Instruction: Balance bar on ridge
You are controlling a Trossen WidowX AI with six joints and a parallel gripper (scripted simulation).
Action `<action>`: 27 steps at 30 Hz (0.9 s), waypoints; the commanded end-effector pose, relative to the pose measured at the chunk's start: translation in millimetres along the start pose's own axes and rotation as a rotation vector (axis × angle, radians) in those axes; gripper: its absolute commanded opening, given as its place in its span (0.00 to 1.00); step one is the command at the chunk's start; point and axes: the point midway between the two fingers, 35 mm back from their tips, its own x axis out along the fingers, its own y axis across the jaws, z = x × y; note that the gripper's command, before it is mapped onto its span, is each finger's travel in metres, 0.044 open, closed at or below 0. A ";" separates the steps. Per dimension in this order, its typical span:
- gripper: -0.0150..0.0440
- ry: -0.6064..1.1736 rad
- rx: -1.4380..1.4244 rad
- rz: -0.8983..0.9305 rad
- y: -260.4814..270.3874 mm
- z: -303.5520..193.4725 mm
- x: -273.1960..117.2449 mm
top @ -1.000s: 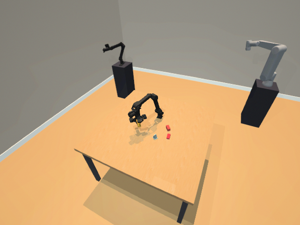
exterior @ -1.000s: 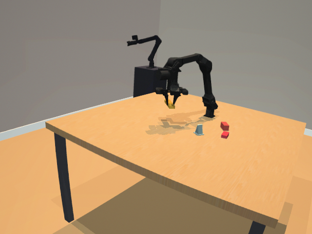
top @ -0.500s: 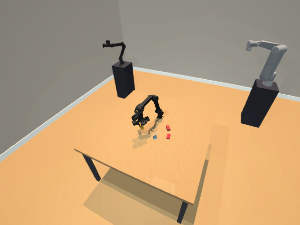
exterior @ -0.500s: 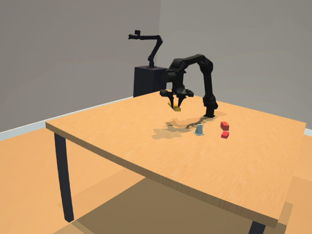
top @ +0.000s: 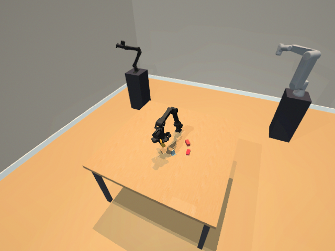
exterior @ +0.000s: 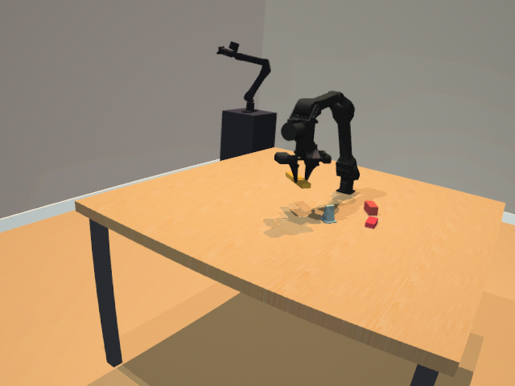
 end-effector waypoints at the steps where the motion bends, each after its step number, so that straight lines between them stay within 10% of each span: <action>1: 0.25 -0.008 -0.018 -0.001 7.6 17.6 -1.8; 27: 0.25 -0.016 -0.137 0.004 68.6 96.5 -2.7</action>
